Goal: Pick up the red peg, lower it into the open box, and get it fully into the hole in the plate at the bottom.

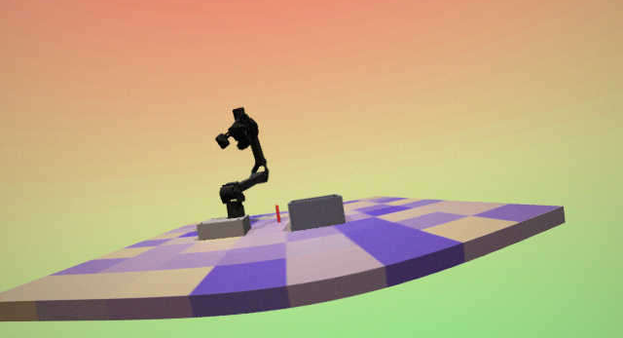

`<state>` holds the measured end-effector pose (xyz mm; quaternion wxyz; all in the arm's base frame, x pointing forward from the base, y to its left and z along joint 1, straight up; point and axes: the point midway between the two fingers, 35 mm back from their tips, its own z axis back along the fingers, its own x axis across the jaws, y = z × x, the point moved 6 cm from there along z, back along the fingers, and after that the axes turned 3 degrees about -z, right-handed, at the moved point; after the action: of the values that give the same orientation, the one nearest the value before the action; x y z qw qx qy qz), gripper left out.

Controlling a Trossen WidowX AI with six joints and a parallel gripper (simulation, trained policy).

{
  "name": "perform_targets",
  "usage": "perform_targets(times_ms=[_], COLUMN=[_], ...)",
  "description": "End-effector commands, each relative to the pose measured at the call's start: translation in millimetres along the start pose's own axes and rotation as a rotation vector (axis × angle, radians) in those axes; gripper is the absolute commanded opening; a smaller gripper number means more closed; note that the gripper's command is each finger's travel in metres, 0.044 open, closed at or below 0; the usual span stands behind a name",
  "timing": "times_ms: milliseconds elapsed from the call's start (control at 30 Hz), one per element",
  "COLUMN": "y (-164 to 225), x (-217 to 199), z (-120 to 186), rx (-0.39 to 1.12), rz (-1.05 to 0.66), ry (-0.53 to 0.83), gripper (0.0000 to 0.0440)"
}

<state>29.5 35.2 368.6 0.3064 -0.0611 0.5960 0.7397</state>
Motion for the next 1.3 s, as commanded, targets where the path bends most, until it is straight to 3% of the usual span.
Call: perform_targets(times_ms=[0,100,533,800,1267], y=[-1,-3,-4,-10,-25], x=[1,6,19,20,11], z=[0,-5,-38,-60,-88], rx=[-0.011,-0.069,-0.345,-0.507,-0.650], rz=[-0.016,-0.088,-0.424,-0.614,-0.937], ry=[0.004,0.017,-0.024,-0.123,-0.339], gripper=[0.0416,0.0440,0.0440,0.0440,0.0440])
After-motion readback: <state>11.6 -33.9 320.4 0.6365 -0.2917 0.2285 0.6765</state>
